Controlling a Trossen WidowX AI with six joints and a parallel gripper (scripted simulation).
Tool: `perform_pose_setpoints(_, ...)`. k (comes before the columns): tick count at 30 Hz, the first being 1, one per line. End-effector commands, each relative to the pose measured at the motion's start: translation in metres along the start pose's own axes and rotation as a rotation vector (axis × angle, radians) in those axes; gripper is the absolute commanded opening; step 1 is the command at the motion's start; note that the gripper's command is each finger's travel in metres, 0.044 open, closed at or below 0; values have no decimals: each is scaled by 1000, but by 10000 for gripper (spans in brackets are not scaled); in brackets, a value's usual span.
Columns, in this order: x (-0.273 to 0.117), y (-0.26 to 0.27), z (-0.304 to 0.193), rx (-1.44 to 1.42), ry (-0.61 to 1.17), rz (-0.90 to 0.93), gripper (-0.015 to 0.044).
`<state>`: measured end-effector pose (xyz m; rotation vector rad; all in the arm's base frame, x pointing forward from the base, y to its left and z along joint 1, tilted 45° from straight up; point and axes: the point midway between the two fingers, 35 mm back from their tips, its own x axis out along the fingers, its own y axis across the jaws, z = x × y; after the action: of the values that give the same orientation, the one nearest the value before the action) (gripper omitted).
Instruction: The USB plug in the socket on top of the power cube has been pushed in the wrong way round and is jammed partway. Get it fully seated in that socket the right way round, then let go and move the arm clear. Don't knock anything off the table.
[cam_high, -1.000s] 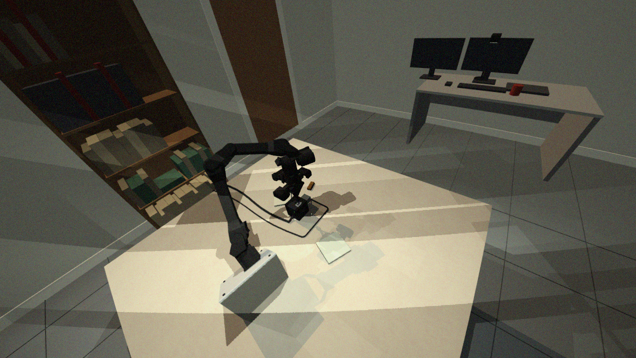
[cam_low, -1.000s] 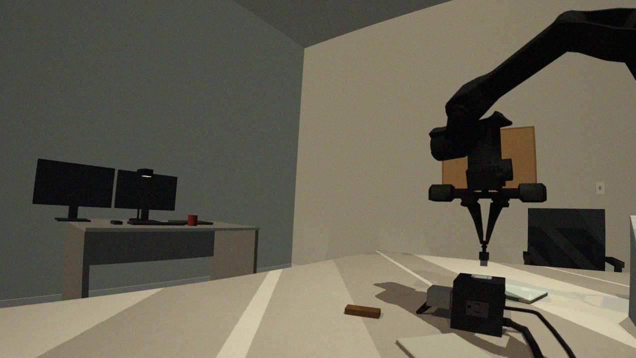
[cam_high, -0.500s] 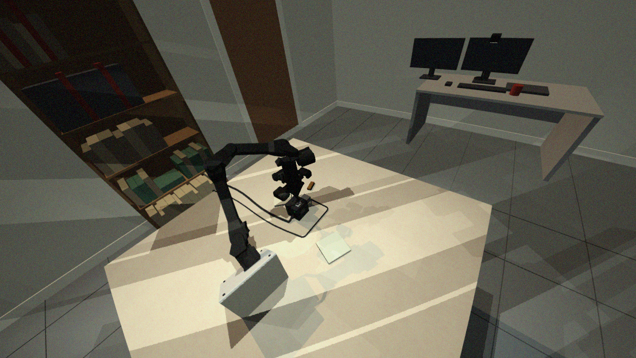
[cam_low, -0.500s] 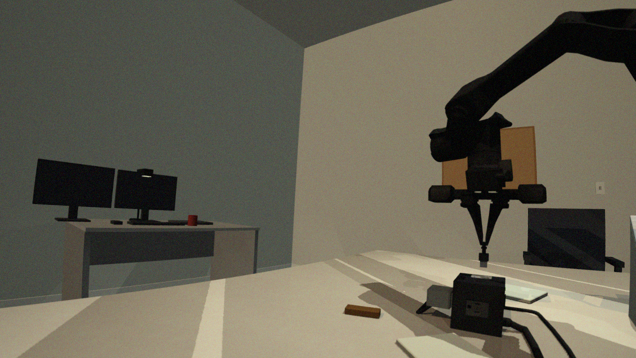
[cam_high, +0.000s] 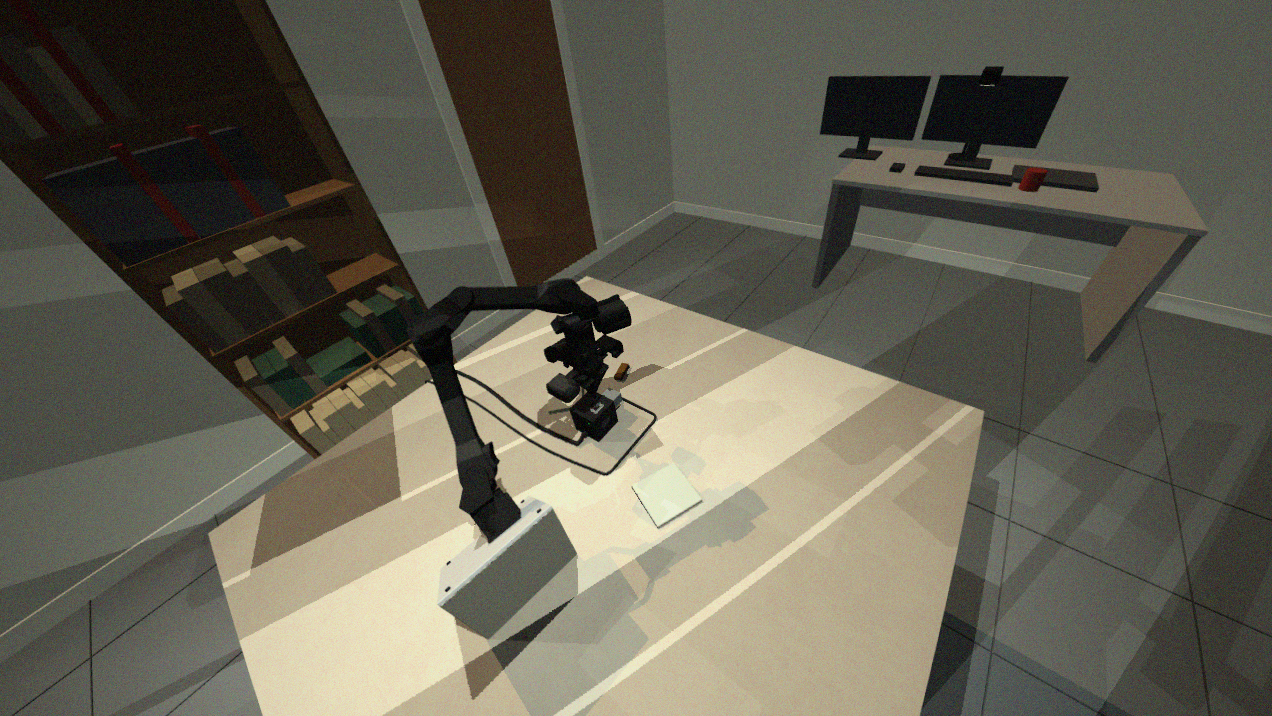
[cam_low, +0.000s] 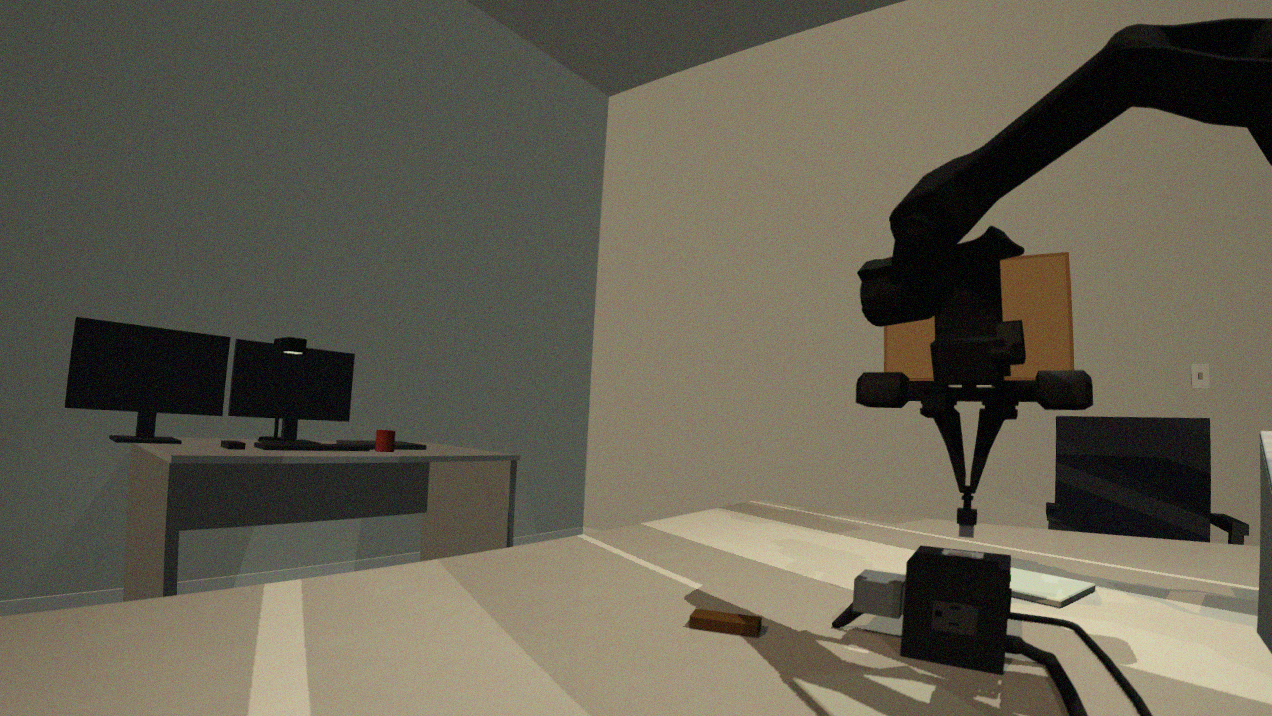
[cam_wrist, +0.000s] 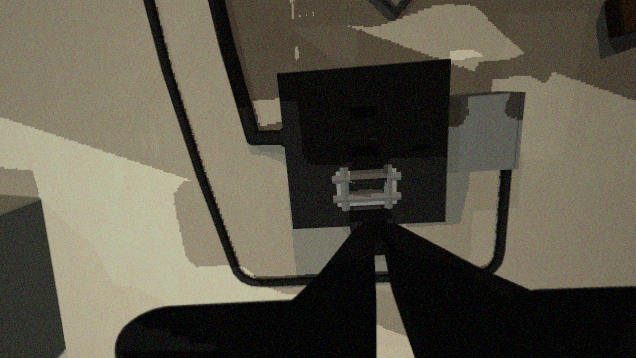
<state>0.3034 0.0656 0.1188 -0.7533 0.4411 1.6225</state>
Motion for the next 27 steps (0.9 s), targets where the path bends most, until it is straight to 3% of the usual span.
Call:
perform_pose_setpoints(1,1,-1,1,4,-7,-2,0)
perform_pose_setpoints(27,4,-1,2,7,-24,-3,0)
